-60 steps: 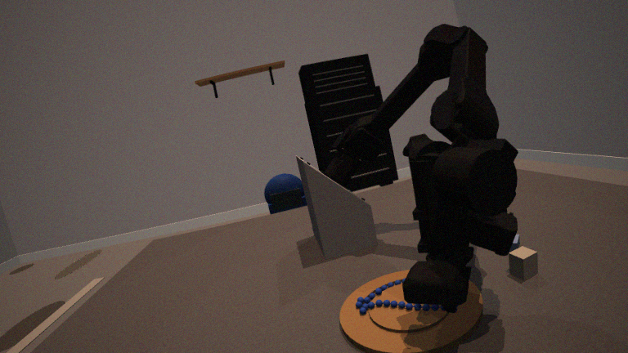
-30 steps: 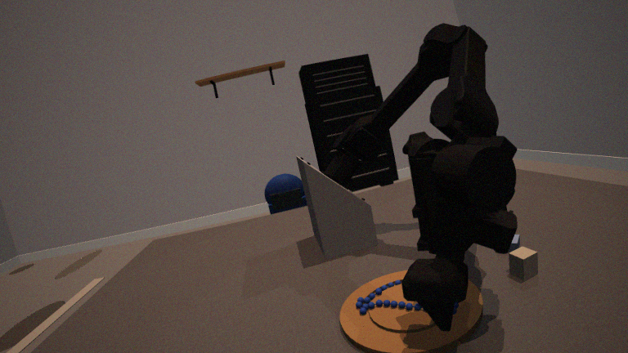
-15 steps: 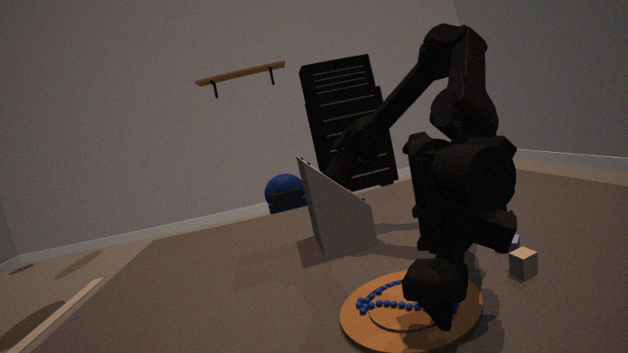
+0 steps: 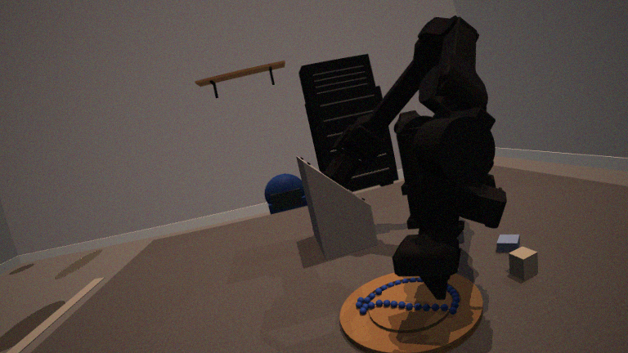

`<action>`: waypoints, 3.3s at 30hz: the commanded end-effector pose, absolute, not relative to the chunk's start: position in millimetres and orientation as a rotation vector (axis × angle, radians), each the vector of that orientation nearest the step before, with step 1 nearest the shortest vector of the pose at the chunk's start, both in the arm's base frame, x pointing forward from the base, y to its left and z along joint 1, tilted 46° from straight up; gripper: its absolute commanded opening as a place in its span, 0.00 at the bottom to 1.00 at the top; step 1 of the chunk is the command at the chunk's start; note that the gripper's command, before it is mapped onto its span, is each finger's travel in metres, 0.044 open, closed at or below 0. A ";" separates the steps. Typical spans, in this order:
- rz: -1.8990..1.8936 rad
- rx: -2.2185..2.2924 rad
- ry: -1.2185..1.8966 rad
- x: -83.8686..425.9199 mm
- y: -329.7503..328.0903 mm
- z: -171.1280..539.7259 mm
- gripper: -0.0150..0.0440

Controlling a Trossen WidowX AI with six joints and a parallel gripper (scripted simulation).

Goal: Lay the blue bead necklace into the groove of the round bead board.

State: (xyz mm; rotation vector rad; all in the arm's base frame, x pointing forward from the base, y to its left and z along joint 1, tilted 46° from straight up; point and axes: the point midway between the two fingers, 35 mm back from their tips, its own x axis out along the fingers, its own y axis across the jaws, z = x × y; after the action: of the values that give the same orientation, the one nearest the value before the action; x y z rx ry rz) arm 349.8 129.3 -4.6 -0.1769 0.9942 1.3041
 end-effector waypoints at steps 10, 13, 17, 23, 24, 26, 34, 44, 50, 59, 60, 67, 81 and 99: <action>1.307 -0.177 0.995 348.4 137.7 -12.3 0.46; 1.308 -0.177 0.996 347.8 141.2 -15.6 0.46; 1.309 -0.176 0.997 346.8 145.8 -19.9 0.46; 1.310 -0.174 0.999 345.2 152.7 -26.3 0.46; 1.311 -0.173 0.999 344.9 153.6 -27.1 0.46; 1.311 -0.173 0.999 344.7 154.3 -27.8 0.46; 1.312 -0.180 0.998 345.5 152.8 -26.1 0.25; 1.312 -0.180 0.998 345.5 152.8 -26.1 0.25; 1.312 -0.180 0.998 345.5 152.8 -26.1 0.25; 1.312 -0.180 0.998 345.5 152.8 -26.1 0.25; 1.312 -0.180 0.998 345.5 152.8 -26.1 0.25; 1.311 -0.176 0.999 345.4 150.1 -23.7 0.25; 1.310 -0.174 0.998 359.6 150.5 -22.0 0.25; 1.311 -0.178 0.998 359.2 153.5 -25.3 0.70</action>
State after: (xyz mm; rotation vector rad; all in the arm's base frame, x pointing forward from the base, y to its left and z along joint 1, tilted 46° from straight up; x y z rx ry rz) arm 359.4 153.6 -25.5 -0.1783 0.9974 1.3098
